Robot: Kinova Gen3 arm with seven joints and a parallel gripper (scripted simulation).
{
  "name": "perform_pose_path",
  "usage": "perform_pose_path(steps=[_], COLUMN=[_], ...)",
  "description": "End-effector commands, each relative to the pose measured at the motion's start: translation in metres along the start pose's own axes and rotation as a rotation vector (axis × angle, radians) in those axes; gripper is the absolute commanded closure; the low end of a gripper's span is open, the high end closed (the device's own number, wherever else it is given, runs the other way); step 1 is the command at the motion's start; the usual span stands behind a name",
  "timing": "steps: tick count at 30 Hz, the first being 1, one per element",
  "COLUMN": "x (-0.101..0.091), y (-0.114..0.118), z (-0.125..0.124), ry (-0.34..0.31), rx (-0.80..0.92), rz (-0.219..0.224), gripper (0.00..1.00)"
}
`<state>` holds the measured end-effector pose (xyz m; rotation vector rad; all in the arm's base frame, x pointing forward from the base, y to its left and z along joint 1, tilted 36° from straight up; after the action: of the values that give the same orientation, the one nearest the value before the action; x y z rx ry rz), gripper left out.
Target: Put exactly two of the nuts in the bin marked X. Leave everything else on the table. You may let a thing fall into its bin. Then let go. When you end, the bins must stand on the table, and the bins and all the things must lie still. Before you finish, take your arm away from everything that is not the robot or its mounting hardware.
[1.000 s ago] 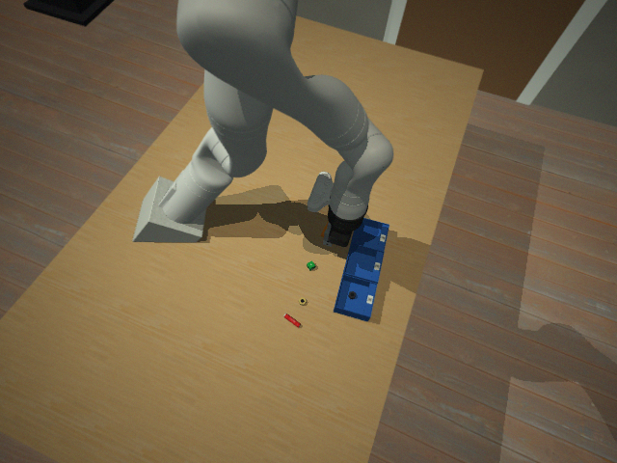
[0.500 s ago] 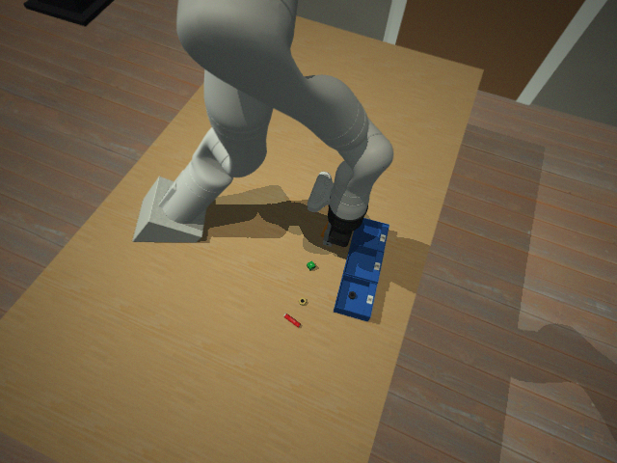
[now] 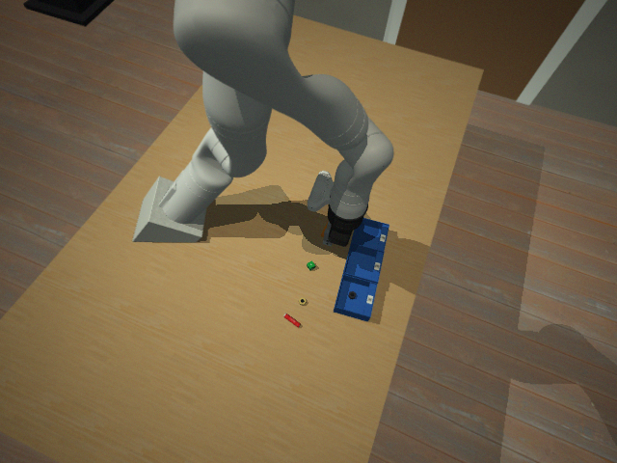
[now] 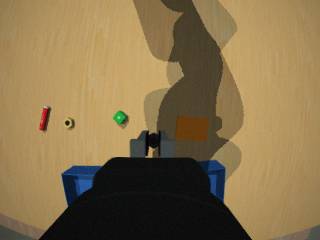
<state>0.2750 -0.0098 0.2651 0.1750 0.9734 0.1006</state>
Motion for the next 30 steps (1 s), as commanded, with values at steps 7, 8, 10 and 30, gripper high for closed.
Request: perform_pose_path(steps=[7,8,10,30], x=[-0.006,-0.006,-0.006,-0.006], y=[-0.006,-0.006,-0.011,-0.085], z=[0.006,0.006,0.01,0.08], ry=[-0.004,-0.004,-0.004,0.003], rx=[-0.002,-0.002,-0.002,0.519], rz=[-0.001,-0.001,-0.002,0.0], gripper=[0.66,0.66,0.66,0.66])
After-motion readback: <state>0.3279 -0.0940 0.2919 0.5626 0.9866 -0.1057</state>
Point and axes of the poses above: the point where the finger pads meet when closed, its own x axis out along the fingers, its own y axis across the jaws, z = x × y, the point moved 5 cm from there along -x, back along the fingers
